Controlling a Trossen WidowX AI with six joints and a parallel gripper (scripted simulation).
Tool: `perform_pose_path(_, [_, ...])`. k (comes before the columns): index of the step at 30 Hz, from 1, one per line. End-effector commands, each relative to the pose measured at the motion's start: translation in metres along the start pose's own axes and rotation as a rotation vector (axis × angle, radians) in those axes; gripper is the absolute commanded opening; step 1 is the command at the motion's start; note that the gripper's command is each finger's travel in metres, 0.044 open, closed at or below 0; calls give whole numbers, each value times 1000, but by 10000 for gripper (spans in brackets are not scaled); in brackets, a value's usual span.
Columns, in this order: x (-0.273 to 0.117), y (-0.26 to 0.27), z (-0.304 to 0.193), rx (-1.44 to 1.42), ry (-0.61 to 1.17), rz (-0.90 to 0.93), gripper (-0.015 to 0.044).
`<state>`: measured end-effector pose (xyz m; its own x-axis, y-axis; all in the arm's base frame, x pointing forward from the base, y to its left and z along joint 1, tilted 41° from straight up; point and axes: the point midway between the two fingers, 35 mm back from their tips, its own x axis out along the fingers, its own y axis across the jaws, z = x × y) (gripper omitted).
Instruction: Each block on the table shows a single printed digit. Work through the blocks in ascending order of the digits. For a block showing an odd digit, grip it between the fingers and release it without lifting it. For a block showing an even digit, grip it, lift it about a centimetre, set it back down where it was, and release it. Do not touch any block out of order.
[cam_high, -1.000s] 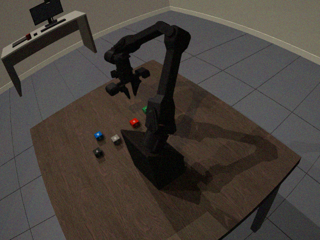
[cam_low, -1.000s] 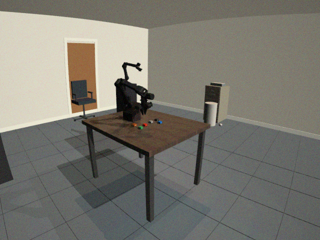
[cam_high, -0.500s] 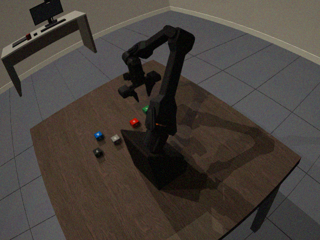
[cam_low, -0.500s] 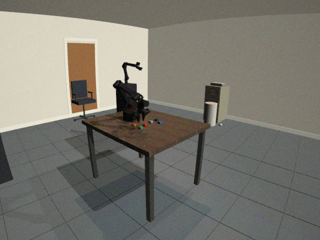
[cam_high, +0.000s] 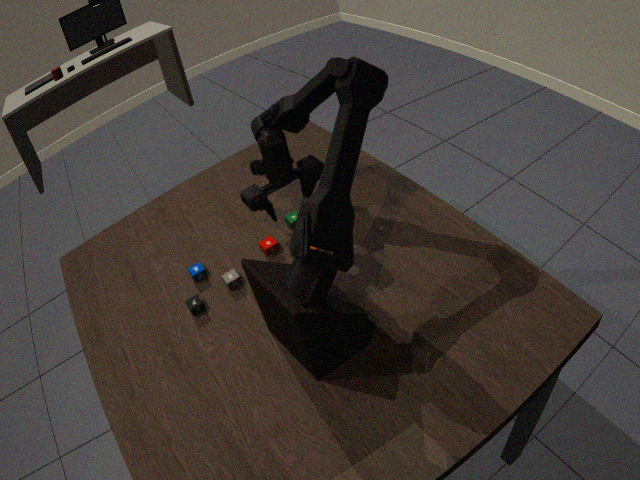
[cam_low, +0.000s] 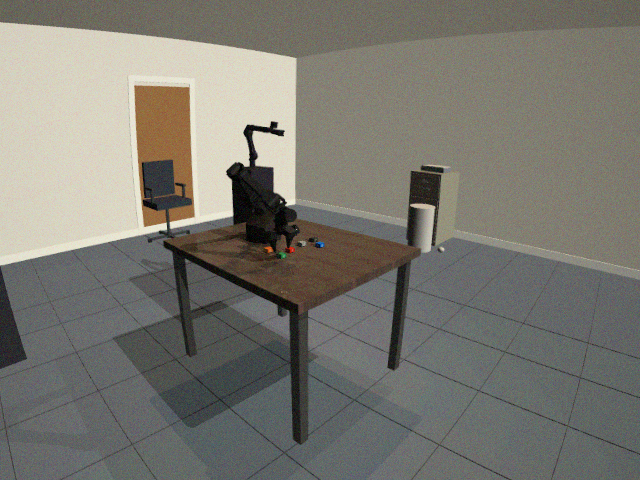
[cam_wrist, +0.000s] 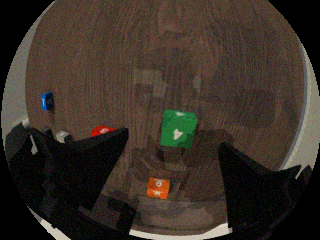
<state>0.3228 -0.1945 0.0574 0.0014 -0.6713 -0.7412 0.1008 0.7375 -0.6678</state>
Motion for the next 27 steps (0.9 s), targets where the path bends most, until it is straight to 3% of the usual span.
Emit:
perform_pose_path(1, [9, 2, -3, -10, 9, 5, 400])
perform_pose_path(13, [27, 2, -4, -11, 9, 4, 400])
perform_pose_path(23, [27, 2, -4, -11, 9, 4, 138])
perform_pose_path(27, [27, 2, -4, -11, 9, 4, 120])
